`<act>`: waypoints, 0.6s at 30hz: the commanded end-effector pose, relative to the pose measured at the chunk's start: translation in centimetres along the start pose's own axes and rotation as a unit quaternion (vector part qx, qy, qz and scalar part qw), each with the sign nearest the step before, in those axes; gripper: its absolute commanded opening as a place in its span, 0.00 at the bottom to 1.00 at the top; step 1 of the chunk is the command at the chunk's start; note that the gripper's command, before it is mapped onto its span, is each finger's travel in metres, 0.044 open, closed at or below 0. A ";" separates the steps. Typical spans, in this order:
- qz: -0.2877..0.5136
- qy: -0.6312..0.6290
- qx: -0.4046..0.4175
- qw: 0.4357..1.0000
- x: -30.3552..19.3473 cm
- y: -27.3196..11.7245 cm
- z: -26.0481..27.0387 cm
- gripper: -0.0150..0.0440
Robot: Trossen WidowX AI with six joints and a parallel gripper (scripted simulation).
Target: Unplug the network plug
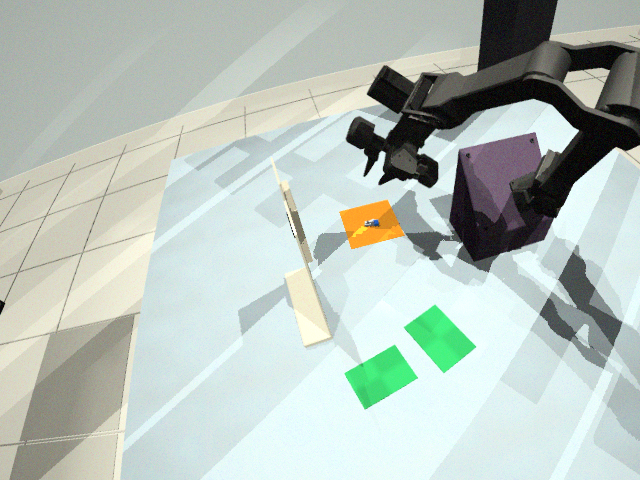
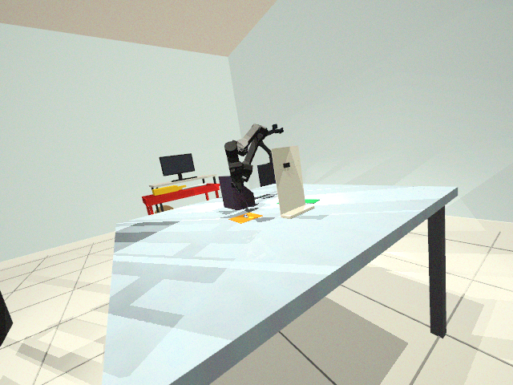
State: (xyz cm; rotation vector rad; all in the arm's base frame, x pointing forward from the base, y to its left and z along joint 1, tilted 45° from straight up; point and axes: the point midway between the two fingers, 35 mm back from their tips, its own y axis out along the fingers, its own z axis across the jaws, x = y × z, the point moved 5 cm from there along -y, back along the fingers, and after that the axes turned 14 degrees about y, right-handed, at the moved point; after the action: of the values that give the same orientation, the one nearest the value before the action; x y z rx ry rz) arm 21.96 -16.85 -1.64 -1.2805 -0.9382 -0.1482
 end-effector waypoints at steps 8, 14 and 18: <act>0.000 -0.004 -0.002 1.000 0.5 -2.9 -2.5 0.52; 0.000 -0.005 -0.001 1.000 0.8 -4.8 -3.7 0.52; -0.001 -0.005 -0.001 1.000 1.1 -6.2 -4.3 0.52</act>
State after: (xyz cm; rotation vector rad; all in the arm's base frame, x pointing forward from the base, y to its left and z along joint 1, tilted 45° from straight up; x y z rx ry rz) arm 21.50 -21.52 2.75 -1.2866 -0.9400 -0.1444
